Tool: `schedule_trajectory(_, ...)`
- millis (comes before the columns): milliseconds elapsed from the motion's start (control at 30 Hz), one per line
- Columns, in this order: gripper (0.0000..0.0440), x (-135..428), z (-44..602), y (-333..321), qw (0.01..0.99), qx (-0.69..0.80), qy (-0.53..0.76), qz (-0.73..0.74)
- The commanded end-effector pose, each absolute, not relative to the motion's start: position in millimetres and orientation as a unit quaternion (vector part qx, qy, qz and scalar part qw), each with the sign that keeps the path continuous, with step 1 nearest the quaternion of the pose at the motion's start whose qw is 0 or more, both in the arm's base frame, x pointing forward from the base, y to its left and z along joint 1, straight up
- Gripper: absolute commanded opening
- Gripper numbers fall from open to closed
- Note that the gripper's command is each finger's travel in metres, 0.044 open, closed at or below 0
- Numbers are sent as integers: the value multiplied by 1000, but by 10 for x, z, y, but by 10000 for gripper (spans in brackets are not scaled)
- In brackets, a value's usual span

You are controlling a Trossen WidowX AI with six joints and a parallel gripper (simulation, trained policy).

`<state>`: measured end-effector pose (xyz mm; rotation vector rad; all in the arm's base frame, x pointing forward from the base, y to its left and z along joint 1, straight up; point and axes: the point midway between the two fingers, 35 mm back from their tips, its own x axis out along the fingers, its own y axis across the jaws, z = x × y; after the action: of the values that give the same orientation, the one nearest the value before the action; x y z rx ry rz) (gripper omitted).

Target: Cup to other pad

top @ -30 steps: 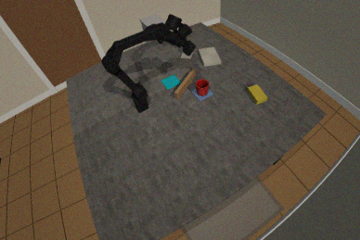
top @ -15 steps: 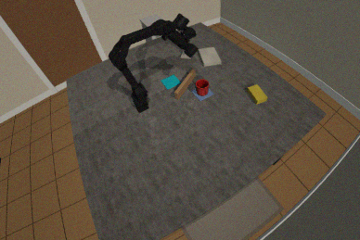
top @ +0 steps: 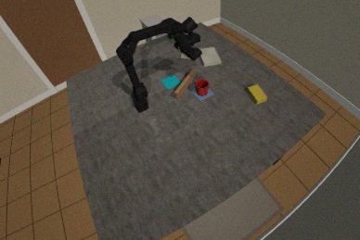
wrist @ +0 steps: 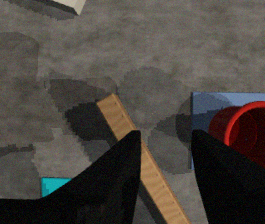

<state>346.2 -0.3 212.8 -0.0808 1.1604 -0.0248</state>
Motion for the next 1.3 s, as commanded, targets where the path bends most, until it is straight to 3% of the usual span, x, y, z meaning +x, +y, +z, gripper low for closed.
schedule_trajectory(0,120,3465,2078,-80,822,-50,567,-11)
schedule_trajectory(1267,185,3290,915,-759,681,-152,711,81)
